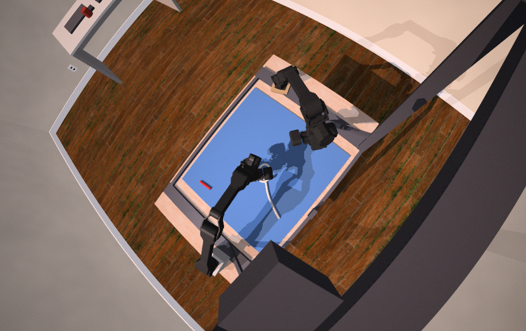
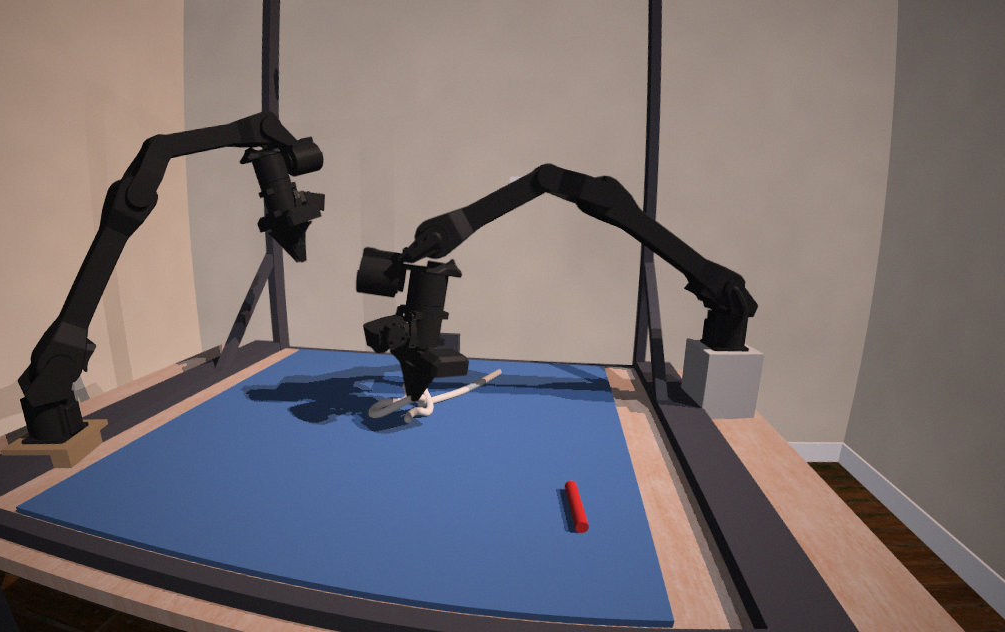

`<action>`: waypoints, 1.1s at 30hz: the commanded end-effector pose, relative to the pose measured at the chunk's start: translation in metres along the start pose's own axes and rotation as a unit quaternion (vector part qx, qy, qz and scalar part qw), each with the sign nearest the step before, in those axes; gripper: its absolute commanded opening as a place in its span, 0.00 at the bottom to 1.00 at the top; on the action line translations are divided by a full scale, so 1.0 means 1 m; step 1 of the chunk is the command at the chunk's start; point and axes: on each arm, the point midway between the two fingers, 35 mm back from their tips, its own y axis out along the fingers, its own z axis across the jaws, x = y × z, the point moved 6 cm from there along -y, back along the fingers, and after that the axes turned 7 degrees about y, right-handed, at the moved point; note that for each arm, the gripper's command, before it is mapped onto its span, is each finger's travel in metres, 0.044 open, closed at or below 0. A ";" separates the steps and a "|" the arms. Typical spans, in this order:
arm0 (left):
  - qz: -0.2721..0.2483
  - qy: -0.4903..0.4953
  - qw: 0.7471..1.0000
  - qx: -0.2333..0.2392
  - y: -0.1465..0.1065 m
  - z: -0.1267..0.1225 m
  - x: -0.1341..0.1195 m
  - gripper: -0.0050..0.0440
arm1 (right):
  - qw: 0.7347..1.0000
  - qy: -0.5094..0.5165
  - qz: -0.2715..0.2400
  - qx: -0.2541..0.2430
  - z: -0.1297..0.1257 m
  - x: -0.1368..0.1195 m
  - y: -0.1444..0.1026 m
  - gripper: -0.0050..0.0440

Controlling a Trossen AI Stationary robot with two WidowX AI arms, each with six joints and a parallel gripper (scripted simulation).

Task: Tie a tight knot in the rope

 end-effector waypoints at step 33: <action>-0.026 -0.001 1.000 -0.012 -0.029 0.011 -0.017 0.20 | 1.000 0.003 -0.014 0.003 -0.002 -0.001 -0.011 0.31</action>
